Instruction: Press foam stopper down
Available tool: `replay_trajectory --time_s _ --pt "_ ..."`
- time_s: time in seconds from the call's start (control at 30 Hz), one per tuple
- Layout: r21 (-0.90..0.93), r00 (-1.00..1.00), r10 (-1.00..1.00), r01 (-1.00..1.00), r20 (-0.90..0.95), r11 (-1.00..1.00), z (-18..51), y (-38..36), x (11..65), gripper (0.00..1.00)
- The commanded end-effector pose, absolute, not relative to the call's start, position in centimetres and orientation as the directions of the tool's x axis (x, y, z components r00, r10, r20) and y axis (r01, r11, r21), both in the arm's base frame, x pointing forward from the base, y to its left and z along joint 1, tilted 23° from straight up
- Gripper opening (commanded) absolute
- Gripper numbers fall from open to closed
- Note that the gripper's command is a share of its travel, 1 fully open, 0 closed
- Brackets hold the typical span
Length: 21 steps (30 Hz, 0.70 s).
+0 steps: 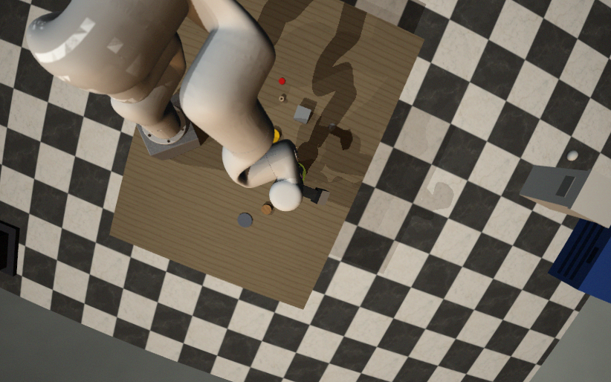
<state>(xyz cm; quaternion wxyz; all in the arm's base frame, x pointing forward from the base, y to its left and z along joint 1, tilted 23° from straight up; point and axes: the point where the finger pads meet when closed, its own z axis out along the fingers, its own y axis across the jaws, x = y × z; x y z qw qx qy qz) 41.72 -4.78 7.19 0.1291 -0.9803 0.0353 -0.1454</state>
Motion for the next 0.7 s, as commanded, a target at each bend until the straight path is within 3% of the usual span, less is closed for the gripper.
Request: replay_trajectory --time_s 0.0,0.67 --pt "-0.263 0.954 -0.107 -0.031 0.282 -0.964 6.91 -4.72 42.05 0.00" --pt "-0.264 0.954 -0.107 -0.031 0.282 -0.964 6.55 -4.63 42.17 0.00"
